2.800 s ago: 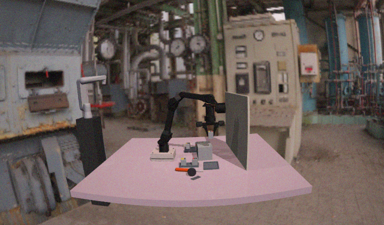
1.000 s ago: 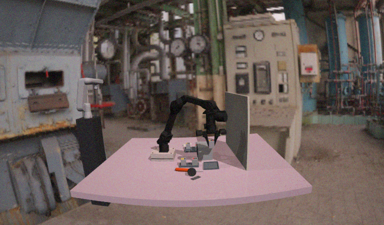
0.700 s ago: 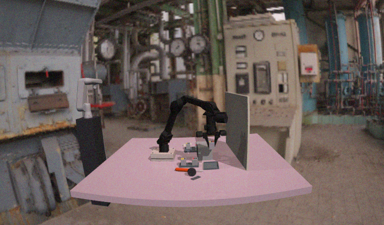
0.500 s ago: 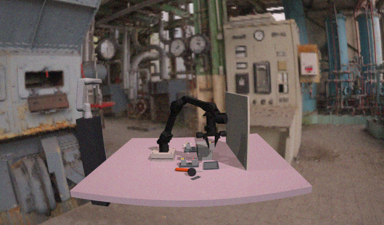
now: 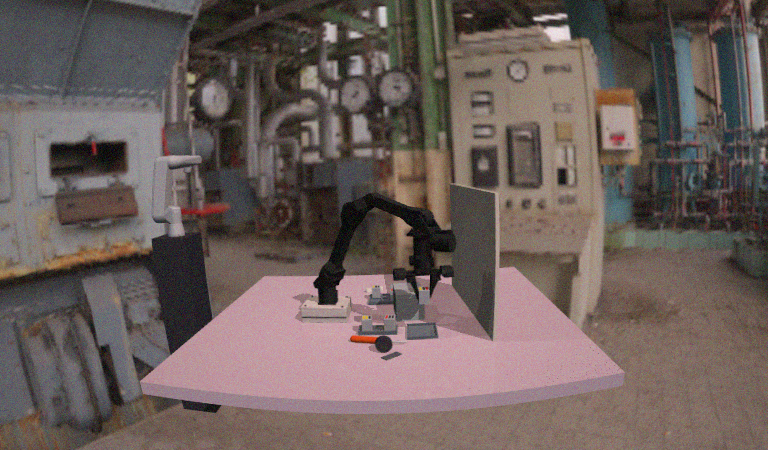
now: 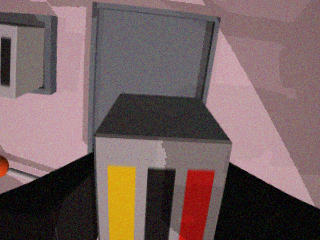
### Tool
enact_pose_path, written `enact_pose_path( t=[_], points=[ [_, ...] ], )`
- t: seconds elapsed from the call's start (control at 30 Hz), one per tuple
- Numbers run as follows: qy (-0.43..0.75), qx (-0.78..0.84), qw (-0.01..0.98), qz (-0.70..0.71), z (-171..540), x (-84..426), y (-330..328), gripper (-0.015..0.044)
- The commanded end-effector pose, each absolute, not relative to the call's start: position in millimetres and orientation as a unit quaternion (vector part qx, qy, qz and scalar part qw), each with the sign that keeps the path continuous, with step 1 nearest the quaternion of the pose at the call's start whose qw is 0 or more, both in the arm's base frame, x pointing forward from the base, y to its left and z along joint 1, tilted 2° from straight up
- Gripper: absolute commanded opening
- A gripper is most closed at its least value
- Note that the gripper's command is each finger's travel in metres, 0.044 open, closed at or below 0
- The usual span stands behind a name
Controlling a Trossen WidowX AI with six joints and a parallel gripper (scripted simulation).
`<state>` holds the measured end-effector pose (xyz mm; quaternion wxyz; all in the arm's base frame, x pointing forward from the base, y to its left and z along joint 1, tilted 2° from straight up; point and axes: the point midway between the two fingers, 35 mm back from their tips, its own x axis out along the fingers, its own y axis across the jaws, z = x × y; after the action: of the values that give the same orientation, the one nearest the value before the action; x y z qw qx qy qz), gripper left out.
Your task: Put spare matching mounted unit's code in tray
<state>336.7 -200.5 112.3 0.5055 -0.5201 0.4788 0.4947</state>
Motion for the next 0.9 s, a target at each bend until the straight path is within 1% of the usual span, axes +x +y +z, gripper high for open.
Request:
enact_pose_path(
  t=[0.0,0.87],
  points=[
    [0.478,-0.52,0.506,0.495,108.7,337.3,-200.3,0.0],
    [0.478,-0.52,0.506,0.495,86.8,339.0,-200.4,0.0]
  ],
)
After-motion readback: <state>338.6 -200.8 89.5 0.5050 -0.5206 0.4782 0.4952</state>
